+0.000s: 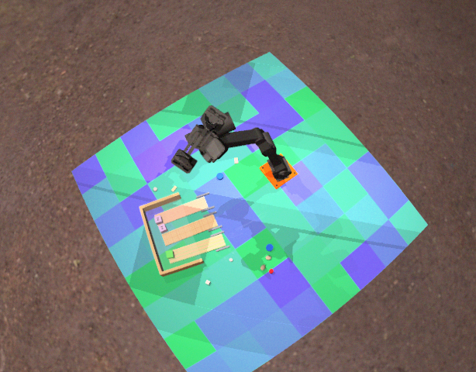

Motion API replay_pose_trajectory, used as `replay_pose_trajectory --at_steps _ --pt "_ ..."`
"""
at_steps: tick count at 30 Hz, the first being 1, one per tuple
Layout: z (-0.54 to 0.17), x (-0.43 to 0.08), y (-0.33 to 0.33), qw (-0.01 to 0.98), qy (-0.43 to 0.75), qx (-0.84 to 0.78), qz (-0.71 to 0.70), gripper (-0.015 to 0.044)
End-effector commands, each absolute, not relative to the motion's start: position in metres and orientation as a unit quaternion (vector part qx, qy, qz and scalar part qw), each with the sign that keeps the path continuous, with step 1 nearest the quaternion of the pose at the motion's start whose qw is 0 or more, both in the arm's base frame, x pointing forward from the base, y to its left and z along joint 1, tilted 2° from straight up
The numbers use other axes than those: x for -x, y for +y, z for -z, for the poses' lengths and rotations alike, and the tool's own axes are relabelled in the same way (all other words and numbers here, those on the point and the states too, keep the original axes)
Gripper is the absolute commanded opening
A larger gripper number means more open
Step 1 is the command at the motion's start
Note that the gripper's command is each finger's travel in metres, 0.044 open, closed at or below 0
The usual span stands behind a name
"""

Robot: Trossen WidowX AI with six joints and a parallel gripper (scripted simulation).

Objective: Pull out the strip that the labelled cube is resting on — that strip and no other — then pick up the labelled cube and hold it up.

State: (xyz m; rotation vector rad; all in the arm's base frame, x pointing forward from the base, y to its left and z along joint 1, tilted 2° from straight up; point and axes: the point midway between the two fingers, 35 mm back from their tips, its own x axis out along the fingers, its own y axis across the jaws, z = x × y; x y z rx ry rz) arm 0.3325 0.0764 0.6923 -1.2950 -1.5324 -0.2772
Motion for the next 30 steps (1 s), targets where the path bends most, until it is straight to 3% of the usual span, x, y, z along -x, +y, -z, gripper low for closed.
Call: replay_pose_trajectory --at_steps 1,17,30 --pt "-0.692 -0.333 0.076 0.534 -0.640 0.541 0.113 0.0400" --pt "-0.595 -0.407 0.069 0.853 -0.371 0.358 -0.087 0.0400" --pt "-0.423 -0.406 0.062 0.974 -0.048 0.165 -0.145 0.0400"
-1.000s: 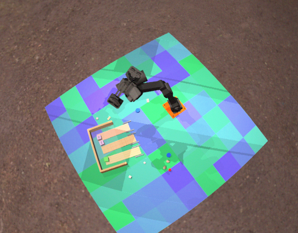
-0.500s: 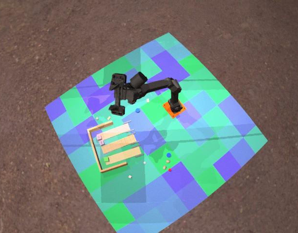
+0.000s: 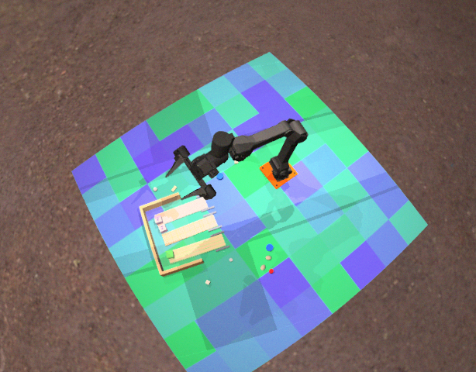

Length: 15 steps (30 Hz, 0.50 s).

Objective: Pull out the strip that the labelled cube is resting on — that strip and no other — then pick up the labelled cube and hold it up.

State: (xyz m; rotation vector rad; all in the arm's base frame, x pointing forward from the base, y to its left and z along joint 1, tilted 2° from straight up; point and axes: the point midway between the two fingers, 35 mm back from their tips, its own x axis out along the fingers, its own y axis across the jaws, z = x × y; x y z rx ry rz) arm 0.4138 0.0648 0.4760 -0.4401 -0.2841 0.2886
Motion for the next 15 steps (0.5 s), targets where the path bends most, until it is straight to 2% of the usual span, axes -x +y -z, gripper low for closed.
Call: replay_pose_trajectory --at_steps 1,10,15 --pt "-0.408 -0.402 0.062 0.978 -0.022 0.151 -0.145 0.0400" --pt "-0.268 -0.348 0.051 0.971 0.209 0.040 -0.109 0.0400" --pt "-0.216 -0.316 0.045 0.952 0.294 0.006 -0.082 0.0400"
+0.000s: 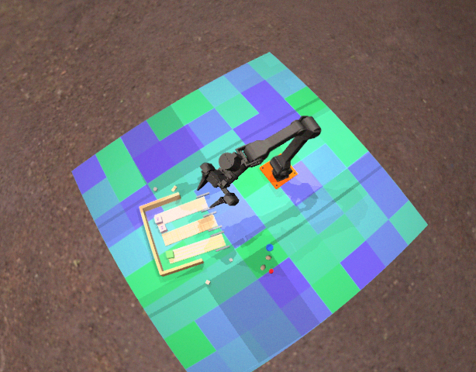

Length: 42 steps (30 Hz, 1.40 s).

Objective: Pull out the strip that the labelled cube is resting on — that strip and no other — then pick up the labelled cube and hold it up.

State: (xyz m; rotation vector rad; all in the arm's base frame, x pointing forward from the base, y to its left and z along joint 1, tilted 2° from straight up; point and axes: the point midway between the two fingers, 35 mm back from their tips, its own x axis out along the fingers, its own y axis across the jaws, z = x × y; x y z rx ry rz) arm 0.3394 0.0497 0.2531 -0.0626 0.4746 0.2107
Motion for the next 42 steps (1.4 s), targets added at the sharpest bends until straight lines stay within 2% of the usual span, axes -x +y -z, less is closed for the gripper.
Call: replay_pose_trajectory --at_steps 1,26,41,42 --pt "-0.214 -0.315 0.044 0.952 0.297 0.005 -0.081 0.0400" --pt "-0.214 -0.315 0.044 0.952 0.297 0.005 -0.081 0.0400" --pt "-0.146 -0.378 0.000 0.817 0.576 -0.022 -0.007 0.0006" --pt "-0.140 -0.380 -0.003 0.804 0.594 -0.022 -0.005 0.0000"
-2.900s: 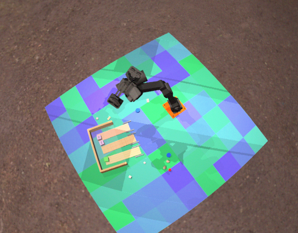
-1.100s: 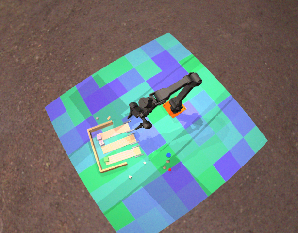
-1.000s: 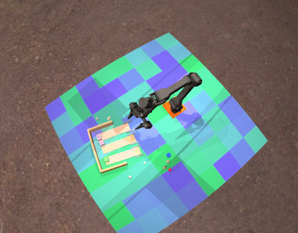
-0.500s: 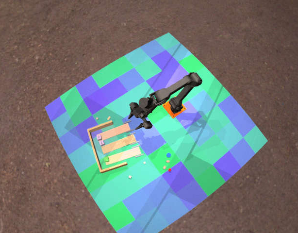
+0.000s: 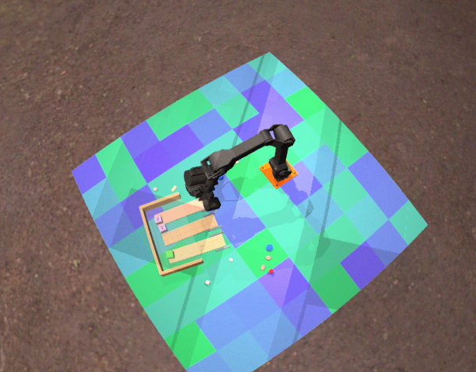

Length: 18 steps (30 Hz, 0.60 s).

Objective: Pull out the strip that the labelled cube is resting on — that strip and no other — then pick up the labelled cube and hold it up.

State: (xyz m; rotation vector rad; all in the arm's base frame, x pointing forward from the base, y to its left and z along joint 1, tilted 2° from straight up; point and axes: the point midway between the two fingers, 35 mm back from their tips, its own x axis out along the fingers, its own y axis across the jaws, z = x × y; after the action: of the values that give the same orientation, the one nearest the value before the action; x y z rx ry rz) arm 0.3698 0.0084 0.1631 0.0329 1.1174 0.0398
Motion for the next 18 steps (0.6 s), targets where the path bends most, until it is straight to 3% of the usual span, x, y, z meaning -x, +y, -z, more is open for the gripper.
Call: replay_pose_trajectory --at_steps 1,7,18 --pt "-0.135 -0.383 -0.005 0.791 0.611 -0.022 -0.003 0.0000" --pt "-0.106 -0.389 -0.014 0.715 0.699 -0.020 0.002 0.0000" --pt "-0.099 -0.390 -0.015 0.712 0.702 -0.020 0.002 0.0000"
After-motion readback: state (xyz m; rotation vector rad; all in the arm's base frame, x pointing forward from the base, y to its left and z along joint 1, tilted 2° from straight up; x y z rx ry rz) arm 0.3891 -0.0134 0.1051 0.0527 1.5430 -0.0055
